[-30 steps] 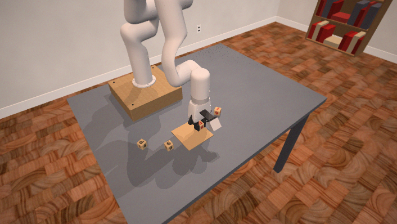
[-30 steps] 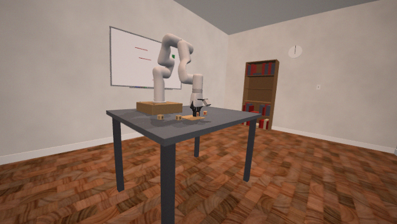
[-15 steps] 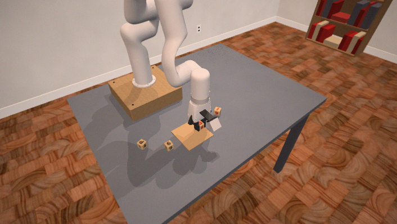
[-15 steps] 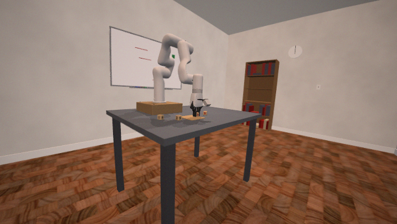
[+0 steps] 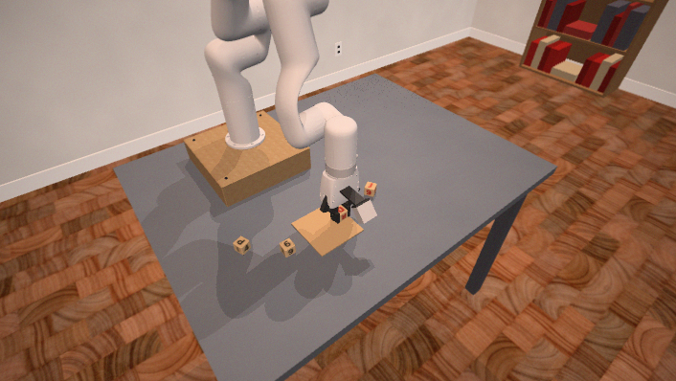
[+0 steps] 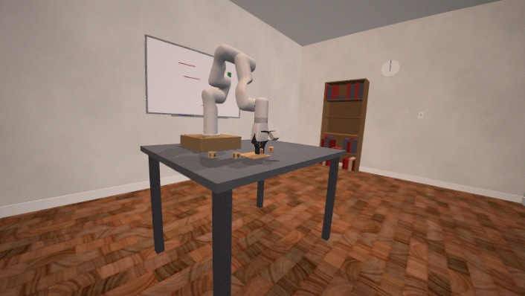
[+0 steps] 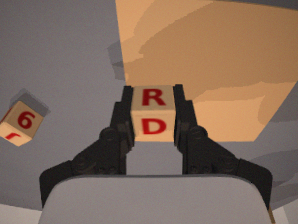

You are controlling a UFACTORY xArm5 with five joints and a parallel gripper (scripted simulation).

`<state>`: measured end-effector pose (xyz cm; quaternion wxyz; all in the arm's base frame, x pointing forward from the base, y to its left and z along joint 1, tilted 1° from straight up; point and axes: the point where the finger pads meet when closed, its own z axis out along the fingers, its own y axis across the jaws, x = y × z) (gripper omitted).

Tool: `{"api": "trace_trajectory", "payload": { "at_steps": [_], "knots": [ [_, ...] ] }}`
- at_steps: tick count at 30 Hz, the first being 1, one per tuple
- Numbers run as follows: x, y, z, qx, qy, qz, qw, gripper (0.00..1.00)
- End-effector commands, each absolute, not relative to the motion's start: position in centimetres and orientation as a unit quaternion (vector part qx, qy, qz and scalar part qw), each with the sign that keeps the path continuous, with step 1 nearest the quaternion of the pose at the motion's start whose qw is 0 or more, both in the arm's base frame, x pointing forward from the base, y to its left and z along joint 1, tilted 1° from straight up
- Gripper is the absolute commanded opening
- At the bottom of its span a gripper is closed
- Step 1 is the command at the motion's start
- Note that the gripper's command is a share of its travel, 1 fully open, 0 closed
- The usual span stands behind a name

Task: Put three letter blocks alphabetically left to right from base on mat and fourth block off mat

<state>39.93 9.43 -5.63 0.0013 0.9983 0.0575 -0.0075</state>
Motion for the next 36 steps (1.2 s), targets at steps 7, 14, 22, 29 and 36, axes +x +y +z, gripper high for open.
{"api": "trace_trajectory", "payload": {
  "at_steps": [7, 14, 22, 29, 36],
  "knots": [
    [40.07, 9.46, -5.53, 0.998, 0.058, -0.006, 0.001, 0.27],
    [40.07, 9.46, -5.53, 0.998, 0.058, -0.006, 0.001, 0.35],
    [40.07, 9.46, -5.53, 0.998, 0.058, -0.006, 0.001, 0.43],
    [40.07, 9.46, -5.53, 0.998, 0.058, -0.006, 0.001, 0.47],
    [40.07, 9.46, -5.46, 0.998, 0.058, -0.006, 0.001, 0.47]
  ]
}}
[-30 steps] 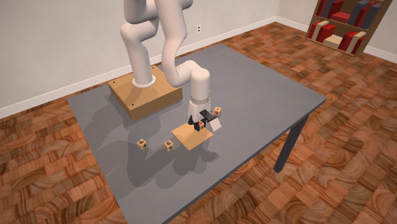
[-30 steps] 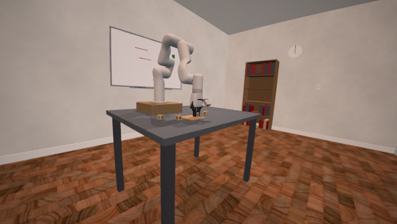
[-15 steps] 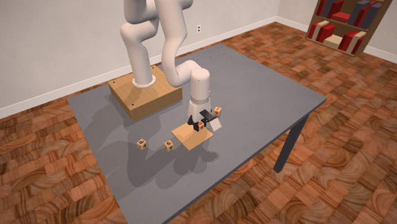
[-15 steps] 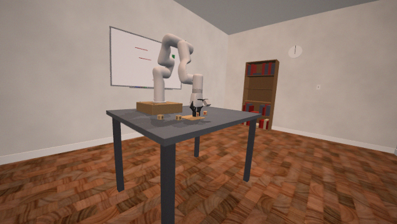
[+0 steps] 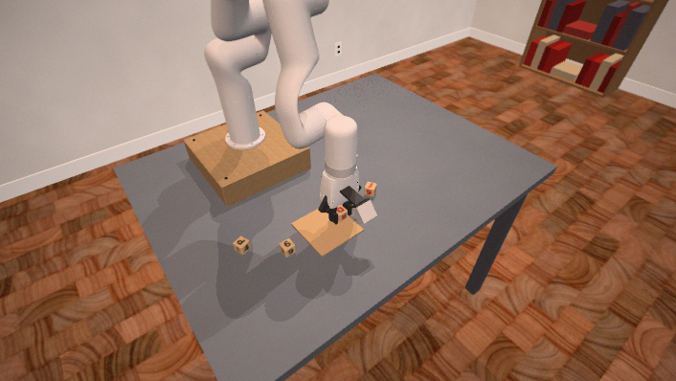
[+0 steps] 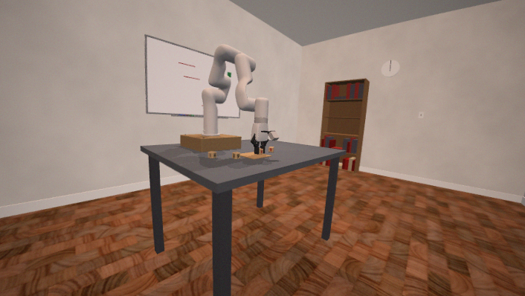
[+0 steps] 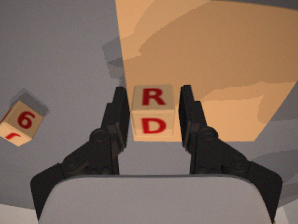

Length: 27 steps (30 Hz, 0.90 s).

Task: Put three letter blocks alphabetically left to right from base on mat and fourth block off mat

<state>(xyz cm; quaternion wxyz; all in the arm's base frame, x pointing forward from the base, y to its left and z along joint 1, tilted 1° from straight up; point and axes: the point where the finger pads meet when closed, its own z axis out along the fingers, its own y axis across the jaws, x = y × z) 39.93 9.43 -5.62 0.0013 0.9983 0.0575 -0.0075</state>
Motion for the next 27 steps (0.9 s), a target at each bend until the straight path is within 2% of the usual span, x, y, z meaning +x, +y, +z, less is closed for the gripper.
{"api": "trace_trajectory", "payload": {
  "at_steps": [1, 11, 21, 27],
  "knots": [
    [40.1, 9.5, -5.4, 0.998, 0.058, -0.006, 0.001, 0.47],
    [40.1, 9.5, -2.8, 0.998, 0.058, -0.006, 0.001, 0.47],
    [40.1, 9.5, 2.3, 0.998, 0.058, -0.006, 0.001, 0.47],
    [40.2, 9.6, 3.3, 0.998, 0.058, -0.006, 0.001, 0.47]
  ]
}}
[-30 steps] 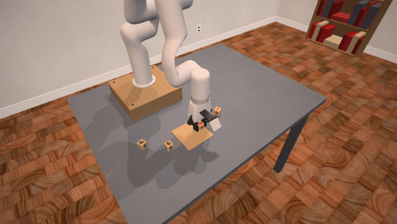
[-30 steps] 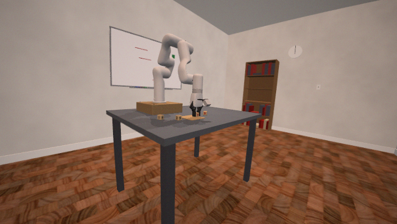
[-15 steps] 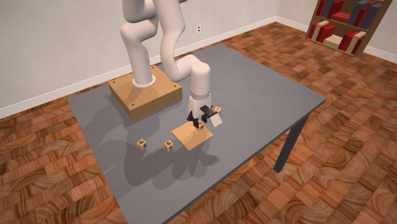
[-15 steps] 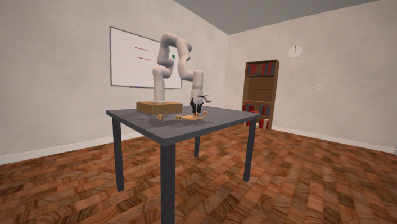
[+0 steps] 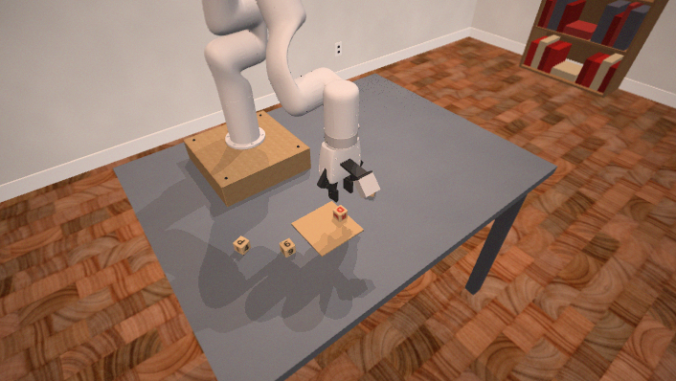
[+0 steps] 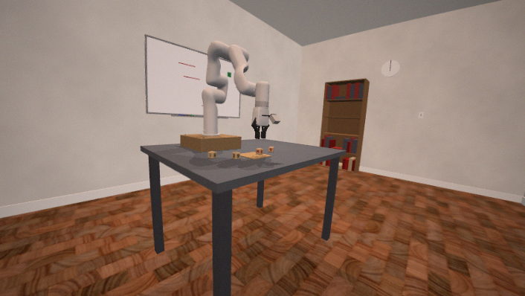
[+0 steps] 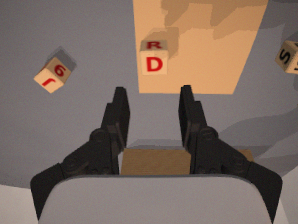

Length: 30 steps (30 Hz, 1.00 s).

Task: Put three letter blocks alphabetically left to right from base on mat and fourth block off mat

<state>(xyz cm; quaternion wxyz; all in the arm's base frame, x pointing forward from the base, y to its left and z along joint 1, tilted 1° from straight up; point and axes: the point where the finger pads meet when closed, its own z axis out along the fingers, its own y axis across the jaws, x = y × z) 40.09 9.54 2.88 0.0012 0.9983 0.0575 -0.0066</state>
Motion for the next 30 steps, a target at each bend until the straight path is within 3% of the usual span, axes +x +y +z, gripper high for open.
{"api": "trace_trajectory", "payload": {
  "at_steps": [1, 4, 5, 25, 30],
  "knots": [
    [40.2, 9.6, 3.3, 0.998, 0.058, -0.006, 0.001, 0.47],
    [40.2, 9.6, 3.4, 0.998, 0.058, -0.006, 0.001, 0.47],
    [40.2, 9.6, 3.4, 0.998, 0.058, -0.006, 0.001, 1.00],
    [40.1, 9.7, 3.4, 0.998, 0.060, -0.006, 0.001, 1.00],
    [39.2, 14.9, 3.1, 0.988, 0.154, -0.006, 0.001, 1.00]
  ]
}}
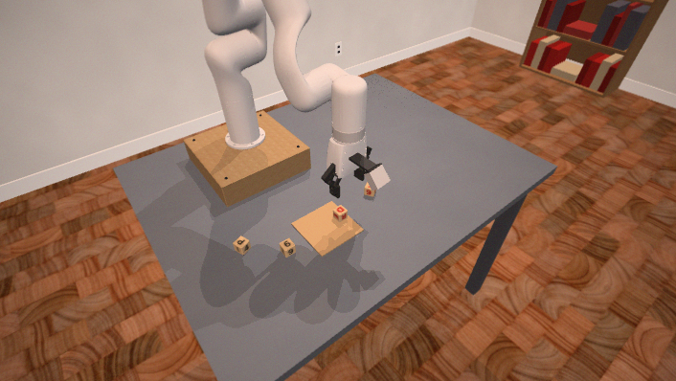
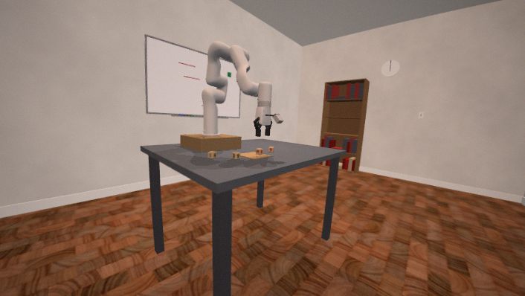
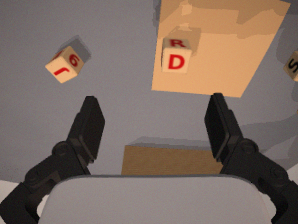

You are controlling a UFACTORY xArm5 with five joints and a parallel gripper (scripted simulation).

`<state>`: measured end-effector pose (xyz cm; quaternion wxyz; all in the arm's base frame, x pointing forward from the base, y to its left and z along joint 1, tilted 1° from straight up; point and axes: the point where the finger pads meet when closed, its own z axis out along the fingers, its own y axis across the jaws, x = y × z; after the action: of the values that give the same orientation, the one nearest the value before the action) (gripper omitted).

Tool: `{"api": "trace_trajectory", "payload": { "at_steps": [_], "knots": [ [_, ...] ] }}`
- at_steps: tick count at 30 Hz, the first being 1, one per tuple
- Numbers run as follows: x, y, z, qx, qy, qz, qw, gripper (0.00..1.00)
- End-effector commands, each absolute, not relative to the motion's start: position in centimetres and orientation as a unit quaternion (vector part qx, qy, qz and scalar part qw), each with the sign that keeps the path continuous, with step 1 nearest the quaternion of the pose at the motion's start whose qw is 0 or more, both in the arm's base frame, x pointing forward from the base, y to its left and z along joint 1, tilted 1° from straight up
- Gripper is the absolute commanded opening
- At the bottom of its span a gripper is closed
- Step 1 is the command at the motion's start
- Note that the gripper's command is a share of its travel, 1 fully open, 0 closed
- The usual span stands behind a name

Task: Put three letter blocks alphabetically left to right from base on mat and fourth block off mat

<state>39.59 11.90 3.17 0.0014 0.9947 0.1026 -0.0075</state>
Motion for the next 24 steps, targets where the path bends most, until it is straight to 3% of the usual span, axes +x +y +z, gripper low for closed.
{"api": "trace_trajectory", "payload": {
  "at_steps": [1, 11, 12, 24],
  "knots": [
    [38.9, 15.9, 3.0, 0.985, 0.171, -0.006, 0.001, 1.00],
    [36.3, 22.8, 2.6, 0.955, 0.297, -0.007, 0.002, 1.00],
    [36.3, 22.8, 2.6, 0.955, 0.297, -0.007, 0.002, 0.69],
    [36.3, 22.8, 2.6, 0.955, 0.297, -0.007, 0.002, 0.69]
  ]
}}
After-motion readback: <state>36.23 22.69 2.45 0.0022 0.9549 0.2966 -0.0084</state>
